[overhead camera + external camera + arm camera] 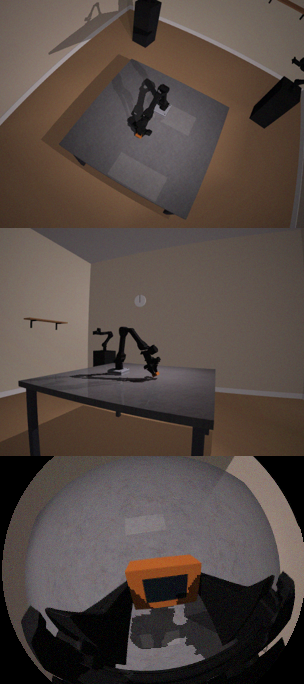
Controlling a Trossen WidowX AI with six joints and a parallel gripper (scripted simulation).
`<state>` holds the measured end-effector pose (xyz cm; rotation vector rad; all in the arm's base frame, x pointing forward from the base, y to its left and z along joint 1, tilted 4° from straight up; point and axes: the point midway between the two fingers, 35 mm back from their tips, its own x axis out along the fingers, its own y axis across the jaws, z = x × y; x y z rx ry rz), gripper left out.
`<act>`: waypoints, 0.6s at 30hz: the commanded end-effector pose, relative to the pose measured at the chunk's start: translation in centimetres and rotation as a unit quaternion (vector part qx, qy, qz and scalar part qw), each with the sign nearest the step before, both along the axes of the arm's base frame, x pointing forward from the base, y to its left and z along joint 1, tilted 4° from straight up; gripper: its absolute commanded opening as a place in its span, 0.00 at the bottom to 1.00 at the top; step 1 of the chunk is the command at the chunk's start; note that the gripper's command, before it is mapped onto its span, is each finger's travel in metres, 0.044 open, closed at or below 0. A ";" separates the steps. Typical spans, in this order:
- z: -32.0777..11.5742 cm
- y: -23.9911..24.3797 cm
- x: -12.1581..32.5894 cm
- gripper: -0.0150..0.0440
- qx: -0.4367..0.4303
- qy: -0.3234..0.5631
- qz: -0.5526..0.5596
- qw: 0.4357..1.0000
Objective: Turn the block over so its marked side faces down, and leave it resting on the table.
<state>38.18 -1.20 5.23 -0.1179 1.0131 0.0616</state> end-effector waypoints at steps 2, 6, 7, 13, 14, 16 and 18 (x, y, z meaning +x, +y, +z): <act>0.1 0.1 -0.5 0.25 0.003 -0.040 0.008 0.999; 0.2 0.1 -0.7 0.25 0.004 -0.051 0.009 0.999; 0.2 0.1 -0.7 0.25 0.004 -0.051 0.009 0.999; -0.8 0.0 0.2 0.25 0.009 -0.083 0.009 0.996; -1.0 0.0 0.3 0.25 0.010 -0.090 0.009 0.996; -1.4 0.0 0.6 0.25 0.013 -0.104 0.009 0.994; -1.8 -0.1 0.8 0.25 0.015 -0.119 0.010 0.993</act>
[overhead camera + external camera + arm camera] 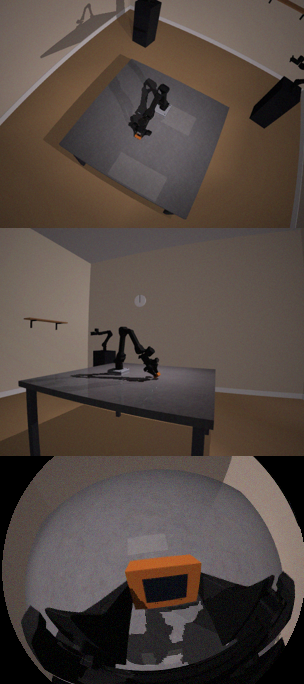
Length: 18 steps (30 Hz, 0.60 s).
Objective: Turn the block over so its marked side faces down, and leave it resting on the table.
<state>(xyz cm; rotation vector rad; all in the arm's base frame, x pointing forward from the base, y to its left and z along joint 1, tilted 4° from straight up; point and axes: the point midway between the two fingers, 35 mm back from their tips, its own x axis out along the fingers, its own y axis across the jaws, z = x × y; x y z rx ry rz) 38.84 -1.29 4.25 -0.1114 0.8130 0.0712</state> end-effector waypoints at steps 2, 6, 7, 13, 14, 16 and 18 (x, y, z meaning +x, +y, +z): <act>-1.1 0.0 0.4 0.25 0.007 -0.034 0.004 0.999; -1.7 -0.1 0.6 0.25 0.011 -0.062 0.005 0.998; -1.8 -0.1 0.6 0.25 0.012 -0.069 0.006 0.998; -2.3 -0.1 0.6 0.25 0.017 -0.112 0.009 0.994; -2.4 -0.1 0.6 0.25 0.018 -0.119 0.009 0.993; -2.5 -0.1 0.5 0.25 0.019 -0.133 0.010 0.991; -2.5 -0.1 0.4 0.25 0.021 -0.147 0.012 0.989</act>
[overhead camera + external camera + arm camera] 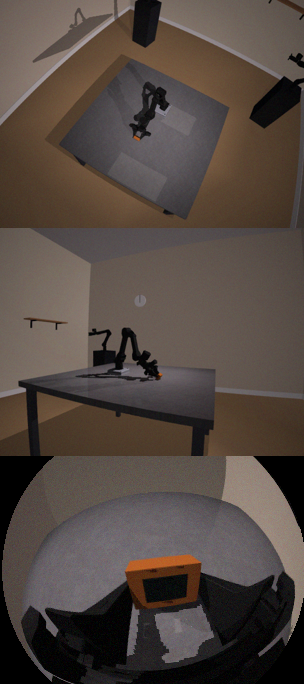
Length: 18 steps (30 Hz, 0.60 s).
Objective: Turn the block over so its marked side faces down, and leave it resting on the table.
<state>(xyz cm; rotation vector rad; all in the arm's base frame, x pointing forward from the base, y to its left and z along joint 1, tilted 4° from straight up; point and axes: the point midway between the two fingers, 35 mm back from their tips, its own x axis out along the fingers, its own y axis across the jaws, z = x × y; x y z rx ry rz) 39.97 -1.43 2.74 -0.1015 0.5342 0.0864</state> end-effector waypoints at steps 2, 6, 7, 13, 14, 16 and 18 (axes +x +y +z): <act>-1.1 0.0 -0.9 0.25 0.008 -0.023 0.003 1.000; -1.0 0.0 -1.4 0.25 0.010 -0.051 0.005 0.999; -0.9 0.0 -1.5 0.25 0.010 -0.058 0.006 0.998; -0.5 0.1 -2.4 0.25 0.012 -0.099 0.011 0.995; -0.5 0.1 -2.5 0.25 0.012 -0.102 0.012 0.995; -0.5 0.1 -2.6 0.25 0.012 -0.103 0.012 0.995; -0.4 0.1 -2.6 0.25 0.012 -0.108 0.012 0.994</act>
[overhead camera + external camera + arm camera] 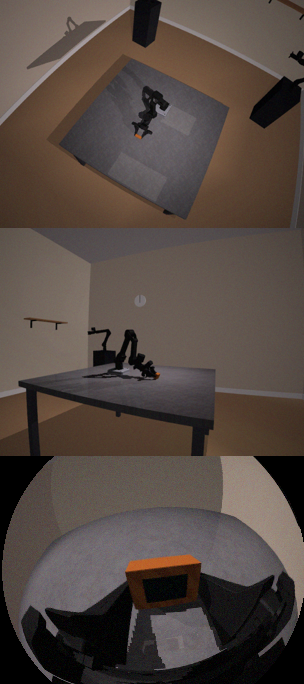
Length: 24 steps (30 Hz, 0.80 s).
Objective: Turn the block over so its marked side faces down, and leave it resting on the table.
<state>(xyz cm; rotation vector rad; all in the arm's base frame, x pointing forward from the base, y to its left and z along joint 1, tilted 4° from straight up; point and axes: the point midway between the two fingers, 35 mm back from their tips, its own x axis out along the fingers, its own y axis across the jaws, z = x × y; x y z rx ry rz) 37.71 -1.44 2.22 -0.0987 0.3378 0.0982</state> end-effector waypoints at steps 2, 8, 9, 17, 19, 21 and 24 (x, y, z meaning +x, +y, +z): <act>0.4 0.1 -0.3 0.25 0.005 -0.018 0.003 1.000; 0.4 0.1 -0.3 0.25 0.005 -0.019 0.004 1.000; 0.4 0.1 -0.3 0.25 0.005 -0.019 0.004 1.000; 0.4 0.1 -0.3 0.34 0.005 -0.019 0.004 1.000; 0.4 0.1 -0.3 0.43 0.005 -0.019 0.004 1.000; 0.4 0.1 -0.3 0.52 0.005 -0.019 0.004 1.000; 0.4 0.1 -0.3 0.65 0.005 -0.019 0.004 1.000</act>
